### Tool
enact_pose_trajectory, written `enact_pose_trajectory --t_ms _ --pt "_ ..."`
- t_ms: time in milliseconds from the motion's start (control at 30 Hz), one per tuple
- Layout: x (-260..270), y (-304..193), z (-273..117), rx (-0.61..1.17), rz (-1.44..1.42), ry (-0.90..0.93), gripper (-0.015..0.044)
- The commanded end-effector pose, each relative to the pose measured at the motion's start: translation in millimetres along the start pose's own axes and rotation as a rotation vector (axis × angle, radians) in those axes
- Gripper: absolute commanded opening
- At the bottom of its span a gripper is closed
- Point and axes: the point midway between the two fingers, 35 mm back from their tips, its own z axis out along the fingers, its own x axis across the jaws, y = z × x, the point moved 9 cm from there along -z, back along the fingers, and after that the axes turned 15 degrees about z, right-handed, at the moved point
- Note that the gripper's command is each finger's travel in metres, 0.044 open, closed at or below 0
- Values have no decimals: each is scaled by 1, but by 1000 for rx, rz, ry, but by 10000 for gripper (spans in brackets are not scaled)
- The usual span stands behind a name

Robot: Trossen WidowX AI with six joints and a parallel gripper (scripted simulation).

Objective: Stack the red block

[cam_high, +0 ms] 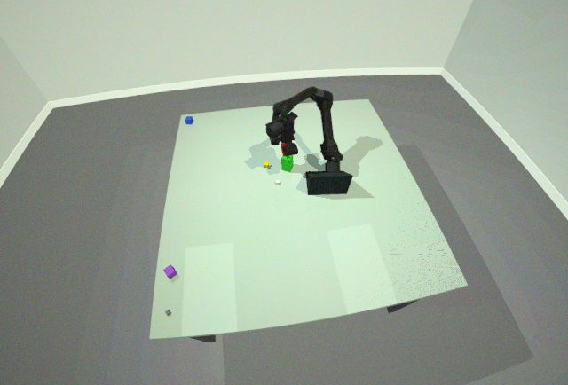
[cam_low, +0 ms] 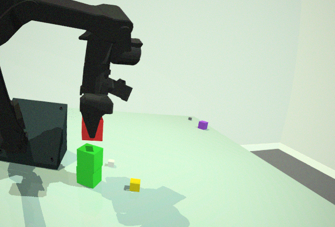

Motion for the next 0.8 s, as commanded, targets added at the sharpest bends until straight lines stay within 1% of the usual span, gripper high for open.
enact_pose_trajectory --t_ms 0,300,767 --pt "-2 -1 1 -1 -8 -6 0" --pt "-2 -2 28 -1 -7 -6 0" --pt "-2 -2 29 -1 -7 -6 0"
